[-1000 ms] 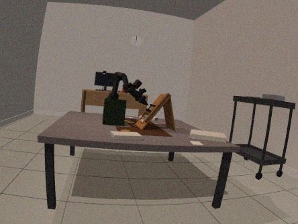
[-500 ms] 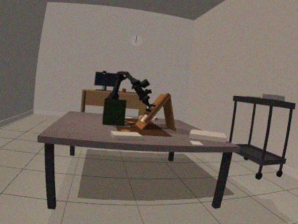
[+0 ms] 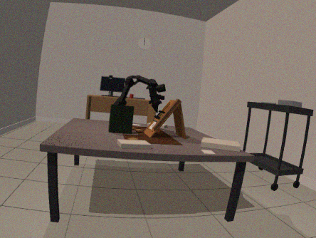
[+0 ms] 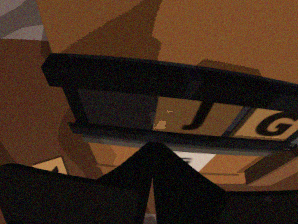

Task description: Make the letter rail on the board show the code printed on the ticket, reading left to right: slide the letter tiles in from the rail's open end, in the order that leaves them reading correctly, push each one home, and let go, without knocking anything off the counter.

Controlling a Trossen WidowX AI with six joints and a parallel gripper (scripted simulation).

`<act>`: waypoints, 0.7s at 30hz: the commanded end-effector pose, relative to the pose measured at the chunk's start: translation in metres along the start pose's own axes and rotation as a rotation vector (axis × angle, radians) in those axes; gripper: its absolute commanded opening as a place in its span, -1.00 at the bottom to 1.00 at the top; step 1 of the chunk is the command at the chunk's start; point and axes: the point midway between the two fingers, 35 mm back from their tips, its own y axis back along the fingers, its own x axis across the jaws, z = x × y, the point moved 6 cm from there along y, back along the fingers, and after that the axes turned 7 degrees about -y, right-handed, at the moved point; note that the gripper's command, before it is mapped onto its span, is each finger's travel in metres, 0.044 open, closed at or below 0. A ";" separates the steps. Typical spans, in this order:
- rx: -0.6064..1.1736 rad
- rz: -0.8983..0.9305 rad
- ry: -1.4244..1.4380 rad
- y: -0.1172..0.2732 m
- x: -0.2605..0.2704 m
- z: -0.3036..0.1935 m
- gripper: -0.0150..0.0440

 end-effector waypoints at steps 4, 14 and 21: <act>0.057 -0.002 0.018 0.004 0.008 0.003 -0.49; 0.057 -0.002 0.018 0.000 0.007 0.006 -0.49; 0.057 -0.002 0.018 -0.004 0.007 0.010 -0.49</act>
